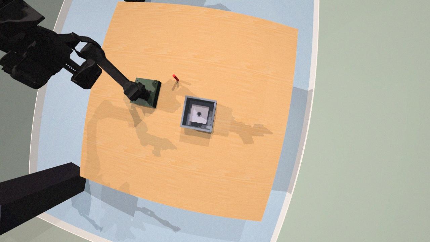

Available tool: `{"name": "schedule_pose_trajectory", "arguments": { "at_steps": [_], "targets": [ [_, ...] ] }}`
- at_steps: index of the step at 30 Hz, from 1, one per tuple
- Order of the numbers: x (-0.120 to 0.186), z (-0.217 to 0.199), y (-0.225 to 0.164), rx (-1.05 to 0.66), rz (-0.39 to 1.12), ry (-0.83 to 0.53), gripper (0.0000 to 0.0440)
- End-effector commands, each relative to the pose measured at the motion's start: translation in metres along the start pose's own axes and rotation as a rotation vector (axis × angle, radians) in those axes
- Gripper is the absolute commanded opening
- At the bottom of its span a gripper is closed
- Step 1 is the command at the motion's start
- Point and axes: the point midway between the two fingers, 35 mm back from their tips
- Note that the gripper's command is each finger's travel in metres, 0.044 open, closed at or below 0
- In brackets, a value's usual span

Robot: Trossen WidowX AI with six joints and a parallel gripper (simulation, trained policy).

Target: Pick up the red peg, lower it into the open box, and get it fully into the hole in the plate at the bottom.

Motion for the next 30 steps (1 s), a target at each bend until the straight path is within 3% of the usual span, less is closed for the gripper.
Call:
{"name": "schedule_pose_trajectory", "arguments": {
  "at_steps": [1, 16, 30],
  "targets": [
    [-0.012, -0.034, 0.007, -0.106, -0.001, -0.095, 0.0440],
    [-0.029, -0.163, -0.012, -0.391, 0.034, -0.523, 0.0440],
    [-0.003, -0.268, -0.063, -0.487, 0.069, -0.996, 0.0440]
  ]
}}
Point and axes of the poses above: the point midway between the two fingers, 35 mm back from their tips, its own x axis back along the fingers, its own z axis across the jaws, y = z × x, and after that the axes turned 12 degrees about -x, right-handed
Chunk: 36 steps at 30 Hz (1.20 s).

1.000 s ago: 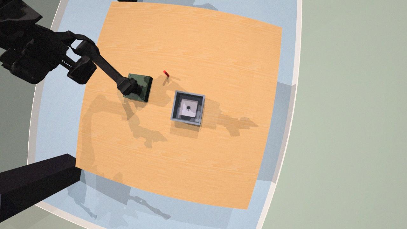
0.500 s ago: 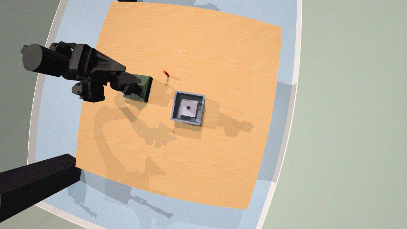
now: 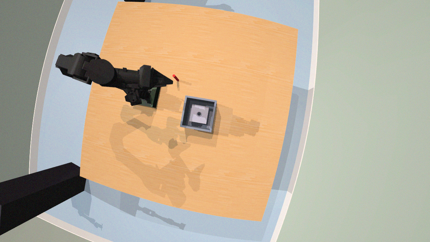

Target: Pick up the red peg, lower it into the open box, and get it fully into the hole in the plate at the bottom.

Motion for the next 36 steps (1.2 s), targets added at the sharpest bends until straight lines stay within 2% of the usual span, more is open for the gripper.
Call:
{"name": "schedule_pose_trajectory", "arguments": {
  "at_steps": [1, 13, 20, 28, 36],
  "targets": [
    [-0.017, -0.029, 0.002, -0.023, -0.027, -0.137, 0.0440],
    [-0.045, -0.117, 0.000, -0.004, -0.142, -0.530, 0.0440],
    [-0.055, -0.161, -0.002, 0.063, -0.211, -0.699, 0.0440],
    [-0.069, -0.201, -0.007, 0.180, -0.232, -0.799, 0.0440],
    [-0.090, -0.233, -0.010, 0.279, -0.204, -0.812, 0.0440]
  ]
}}
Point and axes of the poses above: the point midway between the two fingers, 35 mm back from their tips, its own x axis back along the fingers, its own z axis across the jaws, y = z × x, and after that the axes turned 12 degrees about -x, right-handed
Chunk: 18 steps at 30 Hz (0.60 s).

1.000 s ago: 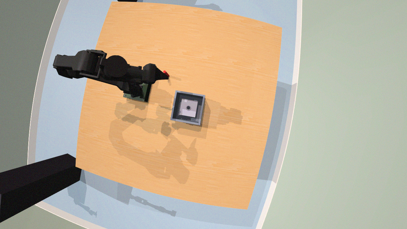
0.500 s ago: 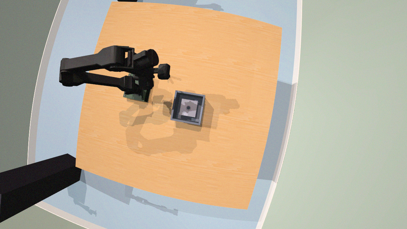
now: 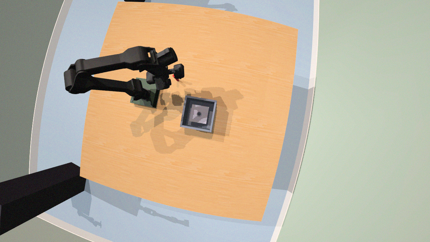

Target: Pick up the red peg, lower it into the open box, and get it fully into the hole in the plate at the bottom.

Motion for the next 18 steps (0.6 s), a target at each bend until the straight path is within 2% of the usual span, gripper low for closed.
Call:
{"name": "schedule_pose_trajectory", "arguments": {
  "at_steps": [1, 12, 14, 18],
  "targets": [
    [-0.019, -0.004, -0.004, 0.037, -0.012, -0.005, 0.0440],
    [-0.063, -0.006, -0.015, 0.074, 0.016, 0.039, 0.0434],
    [-0.068, -0.007, -0.016, 0.069, 0.022, 0.040, 0.0407],
    [-0.072, -0.010, -0.018, 0.063, 0.038, 0.020, 0.0307]
  ]
}}
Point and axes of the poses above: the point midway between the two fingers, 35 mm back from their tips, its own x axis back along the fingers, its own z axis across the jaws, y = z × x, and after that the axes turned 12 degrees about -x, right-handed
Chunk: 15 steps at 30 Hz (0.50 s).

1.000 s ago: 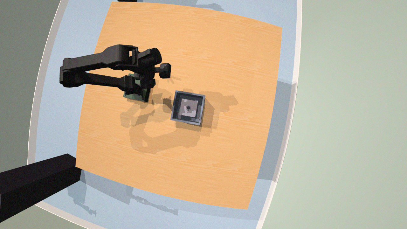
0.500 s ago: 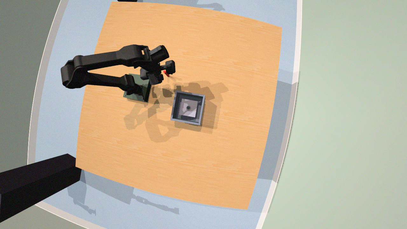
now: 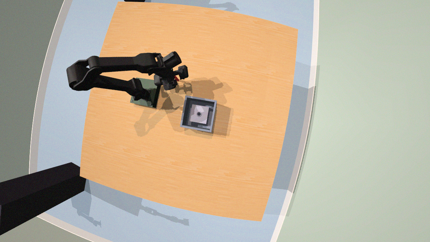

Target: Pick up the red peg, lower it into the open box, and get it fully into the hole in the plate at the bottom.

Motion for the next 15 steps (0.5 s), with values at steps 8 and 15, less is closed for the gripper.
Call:
{"name": "schedule_pose_trajectory", "arguments": {
  "at_steps": [8, 15],
  "targets": [
    [-0.005, -0.002, -0.005, 0.009, 0.057, -0.053, 0.0099],
    [0.002, 0.009, -0.004, 0.037, 0.061, -0.036, 0.0000]
  ]
}}
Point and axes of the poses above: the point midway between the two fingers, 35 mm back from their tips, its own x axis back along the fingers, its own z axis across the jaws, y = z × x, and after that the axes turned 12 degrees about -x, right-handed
